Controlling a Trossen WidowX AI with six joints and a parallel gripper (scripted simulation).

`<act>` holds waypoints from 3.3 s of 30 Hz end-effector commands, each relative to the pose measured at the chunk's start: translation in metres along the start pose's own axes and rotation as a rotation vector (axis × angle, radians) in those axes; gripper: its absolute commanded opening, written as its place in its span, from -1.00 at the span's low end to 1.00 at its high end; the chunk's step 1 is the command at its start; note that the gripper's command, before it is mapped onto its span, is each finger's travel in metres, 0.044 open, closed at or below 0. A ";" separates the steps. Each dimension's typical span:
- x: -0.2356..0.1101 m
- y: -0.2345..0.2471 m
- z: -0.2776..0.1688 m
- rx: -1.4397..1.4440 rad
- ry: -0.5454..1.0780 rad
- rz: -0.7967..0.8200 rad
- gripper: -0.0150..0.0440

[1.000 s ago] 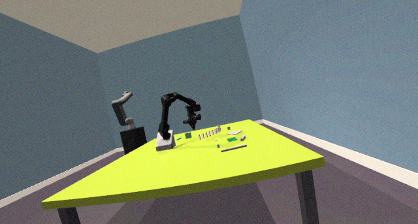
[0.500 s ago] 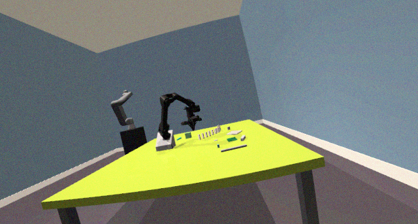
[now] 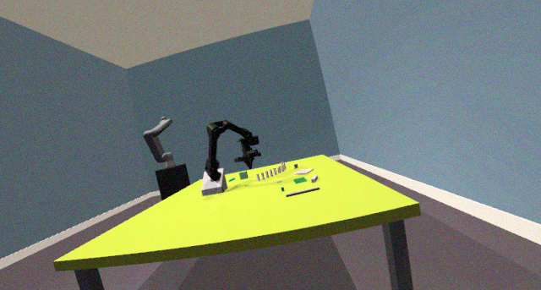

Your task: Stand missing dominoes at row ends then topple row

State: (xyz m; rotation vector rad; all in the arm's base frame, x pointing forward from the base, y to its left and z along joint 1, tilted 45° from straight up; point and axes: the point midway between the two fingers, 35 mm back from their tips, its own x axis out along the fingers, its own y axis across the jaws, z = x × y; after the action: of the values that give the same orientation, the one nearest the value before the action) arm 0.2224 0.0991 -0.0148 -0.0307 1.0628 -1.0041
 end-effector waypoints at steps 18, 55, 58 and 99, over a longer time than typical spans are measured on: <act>-0.001 0.001 0.001 0.010 -0.004 0.007 -0.49; 0.078 0.027 0.005 0.012 -0.007 0.006 -0.49; 0.078 0.032 0.005 0.012 -0.007 0.006 -0.49; 0.018 0.062 0.004 0.013 -0.005 0.009 -0.49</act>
State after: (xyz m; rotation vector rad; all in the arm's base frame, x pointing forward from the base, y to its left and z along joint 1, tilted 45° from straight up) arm 0.2695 0.1205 -0.0542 -0.0204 1.0493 -0.9972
